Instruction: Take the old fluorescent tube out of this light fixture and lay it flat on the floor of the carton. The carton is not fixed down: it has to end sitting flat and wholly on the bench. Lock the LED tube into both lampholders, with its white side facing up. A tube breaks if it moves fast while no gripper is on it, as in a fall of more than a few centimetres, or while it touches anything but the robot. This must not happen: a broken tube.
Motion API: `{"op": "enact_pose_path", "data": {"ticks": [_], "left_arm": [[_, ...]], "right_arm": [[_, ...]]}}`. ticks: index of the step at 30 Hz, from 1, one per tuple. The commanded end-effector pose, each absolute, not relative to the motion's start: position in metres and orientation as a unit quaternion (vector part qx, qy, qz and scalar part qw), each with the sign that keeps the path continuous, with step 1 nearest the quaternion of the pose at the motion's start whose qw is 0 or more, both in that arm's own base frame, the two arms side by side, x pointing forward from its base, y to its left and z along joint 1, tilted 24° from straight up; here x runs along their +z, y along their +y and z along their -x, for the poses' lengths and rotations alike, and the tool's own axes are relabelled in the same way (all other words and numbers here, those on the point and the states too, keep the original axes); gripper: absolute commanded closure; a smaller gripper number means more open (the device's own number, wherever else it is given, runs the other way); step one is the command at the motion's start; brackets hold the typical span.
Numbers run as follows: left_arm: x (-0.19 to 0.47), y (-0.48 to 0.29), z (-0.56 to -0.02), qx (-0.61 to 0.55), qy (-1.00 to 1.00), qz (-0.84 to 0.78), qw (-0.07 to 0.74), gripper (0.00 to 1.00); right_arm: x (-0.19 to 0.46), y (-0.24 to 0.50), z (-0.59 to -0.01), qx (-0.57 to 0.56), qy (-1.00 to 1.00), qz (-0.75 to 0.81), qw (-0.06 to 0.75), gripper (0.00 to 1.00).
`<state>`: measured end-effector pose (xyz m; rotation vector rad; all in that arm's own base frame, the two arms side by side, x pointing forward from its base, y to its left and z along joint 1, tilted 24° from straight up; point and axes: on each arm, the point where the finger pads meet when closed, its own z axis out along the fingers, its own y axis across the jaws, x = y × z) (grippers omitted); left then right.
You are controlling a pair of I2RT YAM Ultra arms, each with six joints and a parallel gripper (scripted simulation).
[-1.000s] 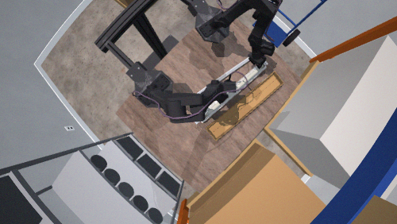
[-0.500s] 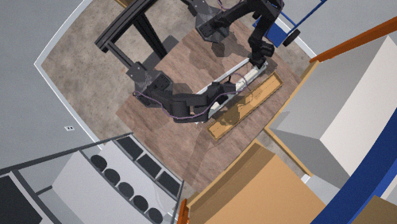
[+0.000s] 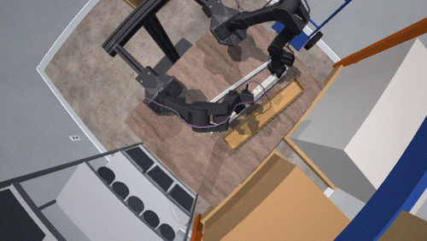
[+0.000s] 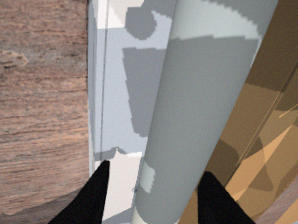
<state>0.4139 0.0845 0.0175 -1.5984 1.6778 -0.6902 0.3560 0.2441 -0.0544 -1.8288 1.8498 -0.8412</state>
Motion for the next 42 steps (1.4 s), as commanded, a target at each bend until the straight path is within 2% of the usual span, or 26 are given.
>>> {"op": "enact_pose_path", "data": {"ticks": [1, 8, 24, 25, 41, 42], "left_arm": [[0.018, 0.092, -0.417, -0.260, 0.644, 0.623, 0.359, 0.51], [0.022, 0.091, -0.416, -0.262, 0.644, 0.623, 0.360, 0.51], [0.021, 0.089, -0.412, -0.263, 0.643, 0.622, 0.360, 0.51], [0.017, 0.089, -0.411, -0.260, 0.645, 0.624, 0.355, 0.89], [0.016, 0.088, -0.410, -0.257, 0.648, 0.623, 0.353, 0.89], [0.016, 0.088, -0.410, -0.257, 0.648, 0.623, 0.353, 0.89]], "right_arm": [[-0.025, 0.274, -0.366, -0.291, 0.656, 0.649, 0.253, 0.51], [-0.040, 0.258, -0.353, -0.292, 0.655, 0.658, 0.231, 0.51], [-0.030, 0.258, -0.365, -0.298, 0.665, 0.642, 0.238, 0.51], [-0.028, 0.263, -0.368, -0.293, 0.665, 0.640, 0.247, 0.51], [-0.027, 0.265, -0.369, -0.293, 0.666, 0.639, 0.250, 0.51], [-0.027, 0.265, -0.369, -0.293, 0.666, 0.639, 0.250, 0.89]]}}
